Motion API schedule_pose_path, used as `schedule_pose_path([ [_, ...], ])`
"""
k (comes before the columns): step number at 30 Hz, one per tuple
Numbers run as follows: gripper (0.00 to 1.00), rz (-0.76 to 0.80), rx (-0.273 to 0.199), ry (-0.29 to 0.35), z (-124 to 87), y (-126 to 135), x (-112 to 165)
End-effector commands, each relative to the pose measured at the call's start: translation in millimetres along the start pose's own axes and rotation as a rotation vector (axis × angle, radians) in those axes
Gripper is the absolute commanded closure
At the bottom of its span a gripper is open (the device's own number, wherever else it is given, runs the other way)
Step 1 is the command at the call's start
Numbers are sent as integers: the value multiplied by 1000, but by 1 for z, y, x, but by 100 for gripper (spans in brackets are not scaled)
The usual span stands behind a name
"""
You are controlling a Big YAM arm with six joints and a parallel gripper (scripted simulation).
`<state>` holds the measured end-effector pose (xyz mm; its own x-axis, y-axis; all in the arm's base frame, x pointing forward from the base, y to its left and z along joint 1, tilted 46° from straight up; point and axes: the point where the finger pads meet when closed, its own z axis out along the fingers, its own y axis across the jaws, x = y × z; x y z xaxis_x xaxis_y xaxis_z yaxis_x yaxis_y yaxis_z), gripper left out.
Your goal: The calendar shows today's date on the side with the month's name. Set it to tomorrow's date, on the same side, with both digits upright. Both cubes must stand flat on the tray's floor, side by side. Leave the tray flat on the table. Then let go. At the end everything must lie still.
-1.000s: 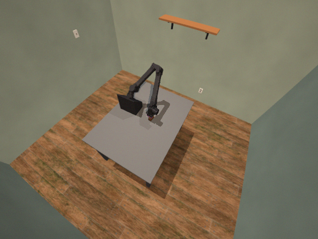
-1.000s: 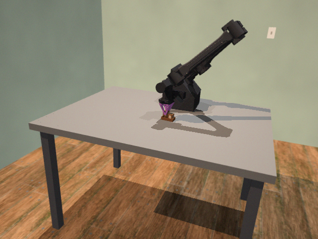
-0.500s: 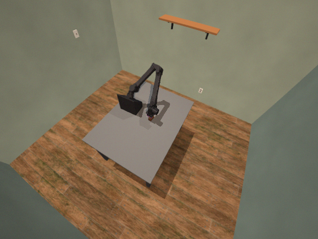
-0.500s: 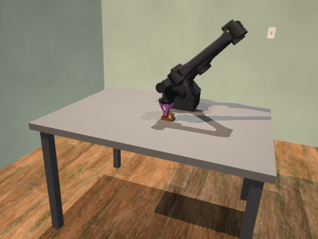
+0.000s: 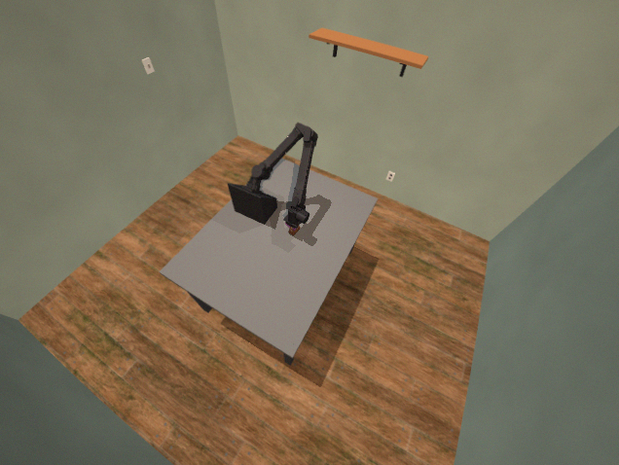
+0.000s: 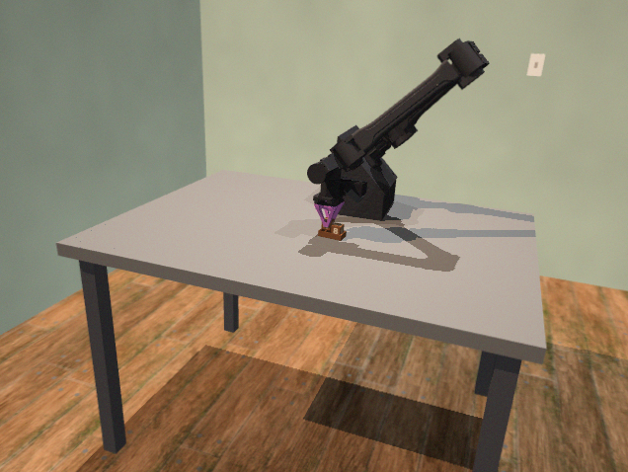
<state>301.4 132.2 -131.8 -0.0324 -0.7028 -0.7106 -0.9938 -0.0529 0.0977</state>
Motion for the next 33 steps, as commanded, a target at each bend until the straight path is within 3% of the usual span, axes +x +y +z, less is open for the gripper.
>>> schedule_pose_path([
  [1, 74, -3, 6, -4, -1, -7, -1],
  [33, 74, -13, 7, -4, -1, -11, -3],
])
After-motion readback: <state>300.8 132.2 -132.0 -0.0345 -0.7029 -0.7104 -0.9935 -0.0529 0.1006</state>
